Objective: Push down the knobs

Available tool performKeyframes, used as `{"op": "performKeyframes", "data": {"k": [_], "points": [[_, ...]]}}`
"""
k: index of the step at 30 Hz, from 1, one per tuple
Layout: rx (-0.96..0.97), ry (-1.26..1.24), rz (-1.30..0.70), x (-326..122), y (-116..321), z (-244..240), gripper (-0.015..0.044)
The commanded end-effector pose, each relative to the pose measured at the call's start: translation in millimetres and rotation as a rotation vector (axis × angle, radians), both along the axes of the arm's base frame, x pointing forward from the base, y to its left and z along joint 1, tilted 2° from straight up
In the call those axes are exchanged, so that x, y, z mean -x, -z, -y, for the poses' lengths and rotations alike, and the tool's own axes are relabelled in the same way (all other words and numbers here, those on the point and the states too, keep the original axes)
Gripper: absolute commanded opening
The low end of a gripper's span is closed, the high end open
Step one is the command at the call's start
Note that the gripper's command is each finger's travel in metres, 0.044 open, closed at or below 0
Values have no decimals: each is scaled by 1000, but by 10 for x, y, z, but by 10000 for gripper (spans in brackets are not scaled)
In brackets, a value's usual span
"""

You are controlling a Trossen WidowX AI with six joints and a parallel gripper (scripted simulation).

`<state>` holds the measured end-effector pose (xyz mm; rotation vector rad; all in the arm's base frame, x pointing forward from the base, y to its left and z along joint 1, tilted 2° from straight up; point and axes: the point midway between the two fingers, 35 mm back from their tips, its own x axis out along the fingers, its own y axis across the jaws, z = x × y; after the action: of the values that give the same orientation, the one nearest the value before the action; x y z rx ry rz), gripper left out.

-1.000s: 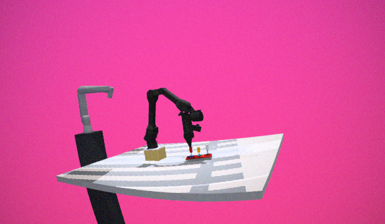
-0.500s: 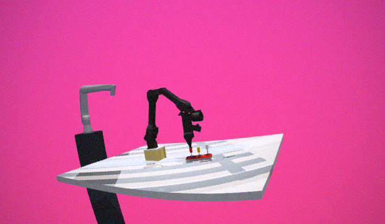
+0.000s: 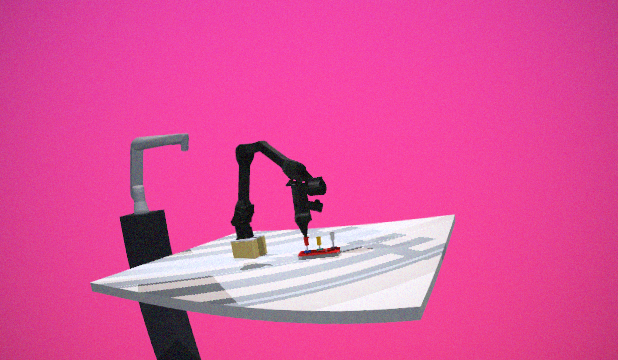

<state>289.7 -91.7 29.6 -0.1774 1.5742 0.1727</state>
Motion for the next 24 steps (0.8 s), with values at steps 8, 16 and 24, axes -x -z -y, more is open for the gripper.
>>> {"op": "performKeyframes", "data": {"k": [8,16,24], "points": [[3,4,-2,-2,74,9,0],[3,4,-2,-2,95,9,0],[3,4,-3,-1,122,9,0]]}}
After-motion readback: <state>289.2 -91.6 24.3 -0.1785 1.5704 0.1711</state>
